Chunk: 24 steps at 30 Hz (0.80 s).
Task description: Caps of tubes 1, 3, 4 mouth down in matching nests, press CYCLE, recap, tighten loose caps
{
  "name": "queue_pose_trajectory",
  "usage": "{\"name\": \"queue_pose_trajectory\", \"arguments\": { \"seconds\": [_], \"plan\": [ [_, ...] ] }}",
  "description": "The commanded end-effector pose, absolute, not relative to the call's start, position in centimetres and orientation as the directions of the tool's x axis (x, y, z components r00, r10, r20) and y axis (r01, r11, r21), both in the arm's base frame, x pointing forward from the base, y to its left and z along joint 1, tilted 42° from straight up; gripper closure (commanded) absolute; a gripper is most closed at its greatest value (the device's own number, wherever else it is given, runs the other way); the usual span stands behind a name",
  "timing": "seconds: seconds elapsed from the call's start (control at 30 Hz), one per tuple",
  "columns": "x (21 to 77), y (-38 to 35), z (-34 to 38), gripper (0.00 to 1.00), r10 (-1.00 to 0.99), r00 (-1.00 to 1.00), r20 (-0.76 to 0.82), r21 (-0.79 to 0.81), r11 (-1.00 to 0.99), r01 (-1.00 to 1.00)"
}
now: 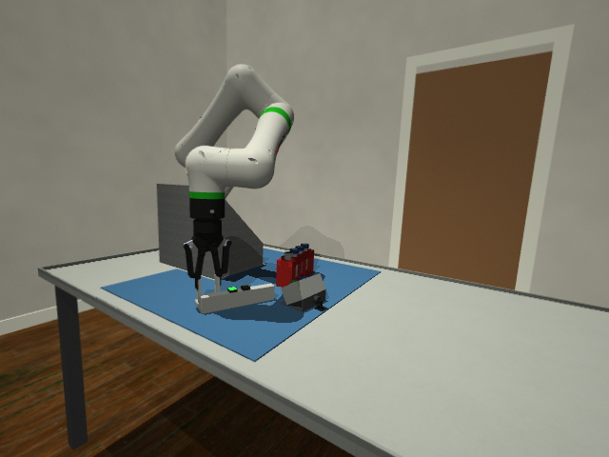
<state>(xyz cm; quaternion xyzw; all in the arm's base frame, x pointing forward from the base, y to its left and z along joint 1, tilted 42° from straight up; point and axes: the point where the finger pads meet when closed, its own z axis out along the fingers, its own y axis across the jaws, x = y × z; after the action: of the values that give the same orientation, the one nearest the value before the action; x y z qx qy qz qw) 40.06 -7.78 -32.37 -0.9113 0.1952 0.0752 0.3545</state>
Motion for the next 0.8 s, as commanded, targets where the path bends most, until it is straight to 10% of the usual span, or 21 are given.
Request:
{"name": "queue_pose_trajectory", "arguments": {
  "seconds": [0.0, 0.33, 0.37, 0.77],
  "plan": [
    [40.07, -7.73, -32.46, 0.71, -0.303, 0.912, -0.275, -0.617, -0.673, -0.409],
    [40.07, -7.53, -32.68, 0.71, -0.303, 0.912, -0.275, -0.617, -0.673, -0.409],
    [40.07, -7.53, -32.68, 1.0, -0.303, 0.912, -0.275, -0.617, -0.673, -0.409],
    [40.07, -7.53, -32.68, 1.0, -0.303, 0.912, -0.275, -0.617, -0.673, -0.409]
  ]
}}
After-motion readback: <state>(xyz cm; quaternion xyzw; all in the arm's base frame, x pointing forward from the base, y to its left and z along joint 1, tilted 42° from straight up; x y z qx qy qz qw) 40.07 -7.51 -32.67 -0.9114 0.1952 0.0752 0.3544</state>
